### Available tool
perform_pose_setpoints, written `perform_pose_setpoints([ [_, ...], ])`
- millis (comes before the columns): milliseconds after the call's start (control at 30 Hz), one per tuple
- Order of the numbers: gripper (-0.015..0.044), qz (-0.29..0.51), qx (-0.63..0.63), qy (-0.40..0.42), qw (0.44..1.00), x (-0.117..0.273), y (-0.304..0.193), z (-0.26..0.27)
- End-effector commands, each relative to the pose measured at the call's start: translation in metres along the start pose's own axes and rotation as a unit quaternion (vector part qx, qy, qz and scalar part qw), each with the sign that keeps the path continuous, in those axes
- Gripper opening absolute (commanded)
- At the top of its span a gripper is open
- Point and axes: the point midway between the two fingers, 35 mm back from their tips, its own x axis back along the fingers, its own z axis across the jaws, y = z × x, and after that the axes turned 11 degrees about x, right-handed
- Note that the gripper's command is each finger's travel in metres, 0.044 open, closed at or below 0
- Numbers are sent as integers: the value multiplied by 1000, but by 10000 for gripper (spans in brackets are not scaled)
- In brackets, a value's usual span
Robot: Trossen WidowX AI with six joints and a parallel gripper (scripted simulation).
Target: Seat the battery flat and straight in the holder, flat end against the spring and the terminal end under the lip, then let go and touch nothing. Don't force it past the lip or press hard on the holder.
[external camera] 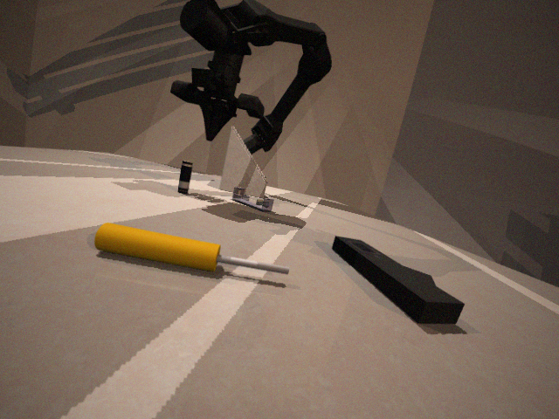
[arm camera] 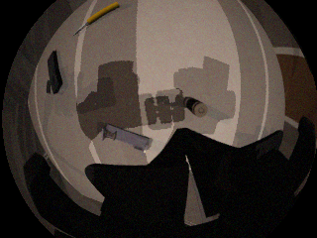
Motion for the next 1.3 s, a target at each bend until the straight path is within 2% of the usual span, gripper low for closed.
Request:
perform_pose_setpoints([
  [0,0,5,-7,19,1000,0,2,-1],
  [100,0,5,-8,19,1000,-8,3,0],
  [333,0,5,-7,21,1000,-79,1,3],
  [1267,0,4,-8,18,1000,-81,-5,-33],
])
